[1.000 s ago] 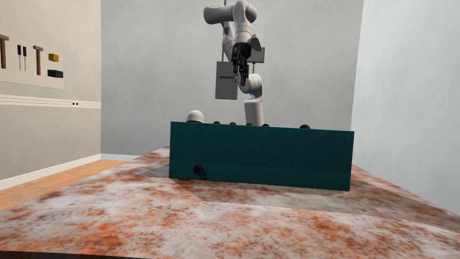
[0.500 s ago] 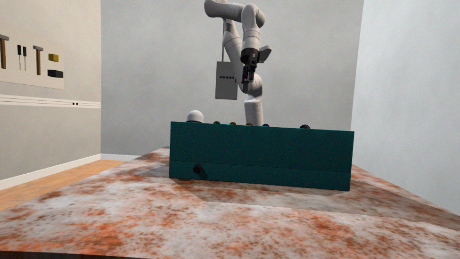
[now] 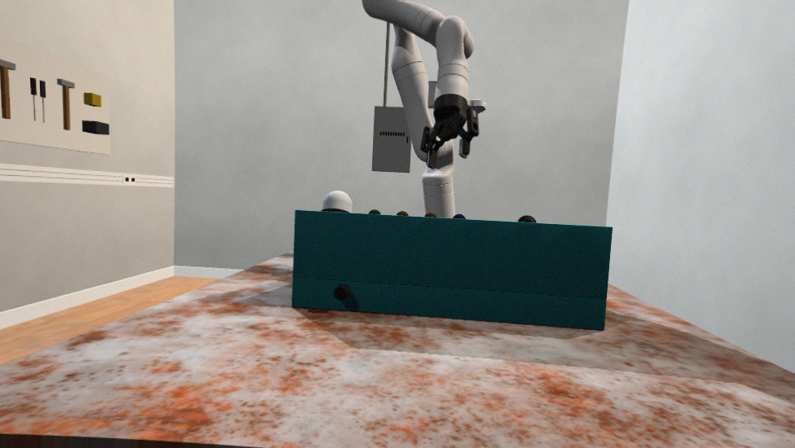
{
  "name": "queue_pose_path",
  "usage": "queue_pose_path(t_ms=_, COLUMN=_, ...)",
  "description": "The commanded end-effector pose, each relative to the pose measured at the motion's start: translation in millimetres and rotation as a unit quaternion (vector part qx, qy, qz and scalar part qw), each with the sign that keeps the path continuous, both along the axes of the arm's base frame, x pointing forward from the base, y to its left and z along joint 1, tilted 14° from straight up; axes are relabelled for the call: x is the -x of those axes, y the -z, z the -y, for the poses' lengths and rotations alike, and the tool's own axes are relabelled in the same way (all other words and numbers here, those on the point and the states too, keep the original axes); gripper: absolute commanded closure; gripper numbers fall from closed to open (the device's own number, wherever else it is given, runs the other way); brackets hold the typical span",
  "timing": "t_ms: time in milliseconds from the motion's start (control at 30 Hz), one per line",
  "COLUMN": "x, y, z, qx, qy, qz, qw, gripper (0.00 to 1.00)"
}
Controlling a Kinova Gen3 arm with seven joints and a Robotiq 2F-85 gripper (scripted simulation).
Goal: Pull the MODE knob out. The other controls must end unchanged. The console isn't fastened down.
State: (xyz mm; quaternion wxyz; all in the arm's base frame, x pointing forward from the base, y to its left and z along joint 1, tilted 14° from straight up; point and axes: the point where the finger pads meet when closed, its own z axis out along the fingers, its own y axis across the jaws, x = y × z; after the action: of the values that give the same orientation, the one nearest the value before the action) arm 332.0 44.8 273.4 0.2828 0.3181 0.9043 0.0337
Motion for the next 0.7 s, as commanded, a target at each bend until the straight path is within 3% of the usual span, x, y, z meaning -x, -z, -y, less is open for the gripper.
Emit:
queue_pose_path(t_ms=0, x=-3.6, y=7.0, z=-9.8, qx=0.034, qy=-0.06, qz=-0.009, qw=0.998, gripper=0.0)
queue_pose_path(t_ms=367, x=-6.5, y=26.5, z=-38.9, qx=0.138, qy=-0.229, qz=-0.025, qw=0.963, gripper=0.0)
queue_pose_path(t_ms=667, x=-6.2, y=33.4, z=-49.2, qx=0.175, qy=-0.287, qz=-0.029, qw=0.941, gripper=0.0)
